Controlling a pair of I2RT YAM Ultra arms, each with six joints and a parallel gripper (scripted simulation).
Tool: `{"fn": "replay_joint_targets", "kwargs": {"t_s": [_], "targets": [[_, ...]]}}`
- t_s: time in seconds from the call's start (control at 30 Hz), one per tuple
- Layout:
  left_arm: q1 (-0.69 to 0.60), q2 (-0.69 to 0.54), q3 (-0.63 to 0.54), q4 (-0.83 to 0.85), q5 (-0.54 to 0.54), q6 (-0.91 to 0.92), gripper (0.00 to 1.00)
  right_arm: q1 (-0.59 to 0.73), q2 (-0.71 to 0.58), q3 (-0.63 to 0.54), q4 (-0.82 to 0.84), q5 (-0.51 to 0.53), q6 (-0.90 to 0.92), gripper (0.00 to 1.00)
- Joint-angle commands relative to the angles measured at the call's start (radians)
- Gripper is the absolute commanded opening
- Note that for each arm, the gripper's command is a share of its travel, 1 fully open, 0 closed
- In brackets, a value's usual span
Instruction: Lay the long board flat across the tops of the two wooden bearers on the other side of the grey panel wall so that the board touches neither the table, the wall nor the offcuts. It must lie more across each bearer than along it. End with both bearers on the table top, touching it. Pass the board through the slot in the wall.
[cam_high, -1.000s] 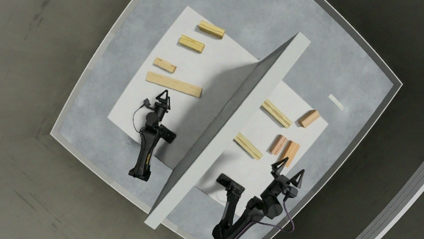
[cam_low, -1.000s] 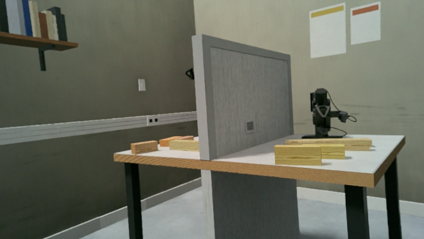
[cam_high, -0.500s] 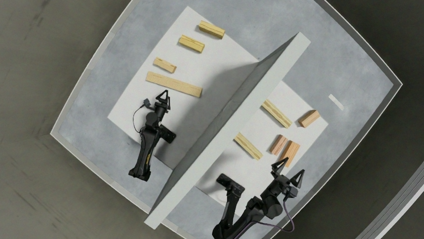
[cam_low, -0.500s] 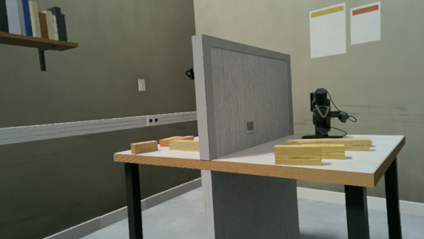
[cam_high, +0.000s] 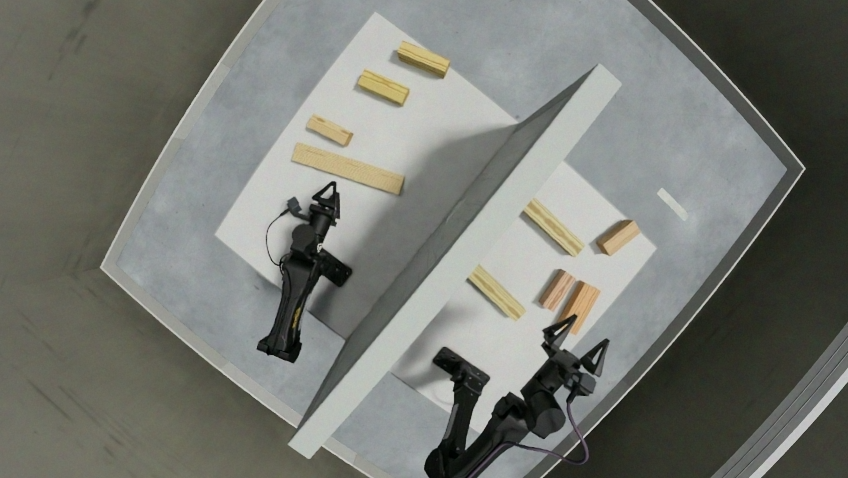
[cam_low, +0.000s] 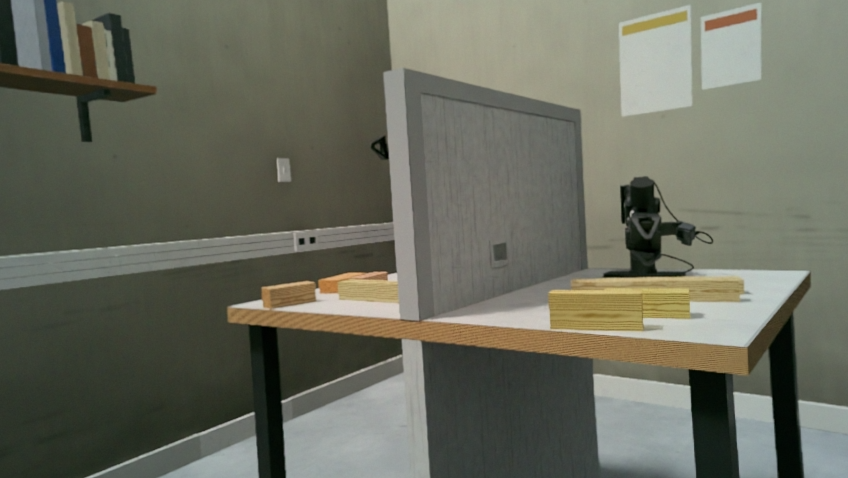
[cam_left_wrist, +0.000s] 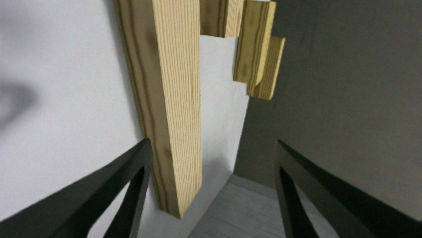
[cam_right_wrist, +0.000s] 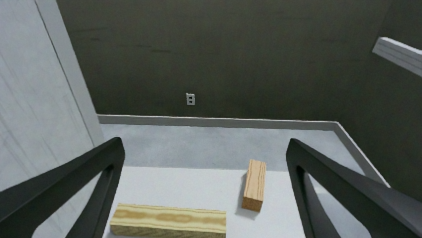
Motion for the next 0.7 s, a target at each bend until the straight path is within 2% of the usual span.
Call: {"fn": "replay_joint_targets", "kwargs": {"t_s": [0.0, 0.2, 0.4, 0.47, 0.67], "targets": [[-0.015, -0.025, 0.032, -0.017, -0.010, 0.002, 0.73, -0.011, -0.026, 0.030, -0.016, 0.005, -0.001, 1.00], [-0.019, 0.047, 0.063, -0.052, -0.016, 0.109, 0.73, -0.011, -0.026, 0.030, -0.016, 0.005, -0.001, 1.00], [-0.037, 0.137, 0.134, -0.106, -0.037, 0.308, 0.73, -0.011, -0.026, 0.030, -0.016, 0.005, -0.001, 1.00], [-0.037, 0.137, 0.134, -0.106, -0.037, 0.308, 0.73, -0.011, -0.026, 0.030, -0.016, 0.005, -0.001, 1.00], [-0.080, 0.294, 0.261, -0.203, -0.076, 0.655, 0.73, -0.011, -0.026, 0.030, -0.016, 0.005, -0.001, 1.00]]}}
